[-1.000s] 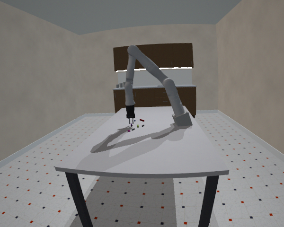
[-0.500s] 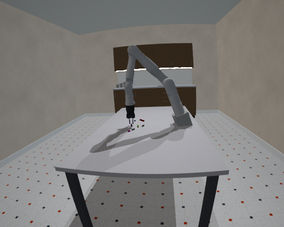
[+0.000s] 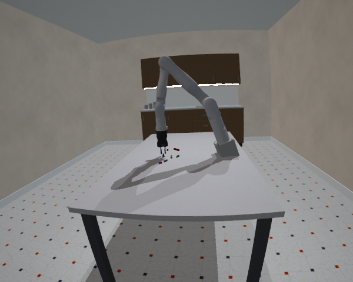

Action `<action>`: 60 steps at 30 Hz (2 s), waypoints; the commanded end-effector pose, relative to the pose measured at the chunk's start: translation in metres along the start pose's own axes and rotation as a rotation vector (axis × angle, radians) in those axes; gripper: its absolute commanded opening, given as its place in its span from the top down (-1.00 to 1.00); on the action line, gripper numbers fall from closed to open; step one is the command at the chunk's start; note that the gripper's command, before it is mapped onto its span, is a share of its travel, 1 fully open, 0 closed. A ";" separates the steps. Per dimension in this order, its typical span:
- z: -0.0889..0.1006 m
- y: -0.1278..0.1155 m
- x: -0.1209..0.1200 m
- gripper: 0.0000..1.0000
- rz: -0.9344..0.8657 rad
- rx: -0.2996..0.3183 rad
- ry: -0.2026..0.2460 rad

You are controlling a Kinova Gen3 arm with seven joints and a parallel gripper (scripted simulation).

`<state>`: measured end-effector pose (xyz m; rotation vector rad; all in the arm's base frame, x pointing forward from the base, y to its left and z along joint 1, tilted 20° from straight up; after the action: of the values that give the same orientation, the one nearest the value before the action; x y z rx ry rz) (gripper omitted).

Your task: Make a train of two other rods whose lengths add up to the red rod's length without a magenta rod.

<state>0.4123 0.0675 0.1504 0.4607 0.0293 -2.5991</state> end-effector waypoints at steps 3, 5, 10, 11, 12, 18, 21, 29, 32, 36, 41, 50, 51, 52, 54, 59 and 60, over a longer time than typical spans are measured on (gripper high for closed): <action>0.000 0.000 0.000 -0.07 0.000 0.000 0.001; 0.000 0.000 0.000 -0.07 0.000 0.000 0.001; 0.000 0.000 0.000 -0.07 0.000 0.000 0.001; 0.000 0.000 0.000 -0.07 0.000 0.000 0.001; 0.000 0.000 0.000 -0.07 0.000 0.000 0.001; 0.000 0.000 0.000 -0.07 0.000 0.000 0.001; 0.000 0.000 0.000 -0.07 0.000 0.000 0.001; 0.000 0.000 0.000 -0.07 0.000 0.000 0.001; 0.000 0.000 0.000 -0.07 0.000 0.000 0.001; -0.002 0.000 0.000 -0.07 0.000 0.000 0.001; -0.004 0.000 0.000 -0.07 0.000 0.000 0.001; -0.013 0.000 0.000 -0.07 0.000 0.000 0.001; -0.014 0.000 0.000 -0.07 0.000 0.000 0.001; -0.014 0.000 0.000 -0.07 0.000 0.000 0.001; -0.016 0.000 0.000 -0.07 0.000 0.000 0.001; -0.016 0.000 0.000 -0.07 0.000 0.000 0.001; -0.016 0.000 0.000 -0.07 0.000 0.000 0.001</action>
<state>0.4179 0.0692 0.1355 0.4635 0.0293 -2.5989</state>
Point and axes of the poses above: the point where the finger pads meet when closed, its own z axis back along the fingers, its own x axis across the jaws, y = z × x, the point moved 7 cm from there along z, back along the fingers, and after that the axes turned 11 degrees about z, right-handed, at the moved point
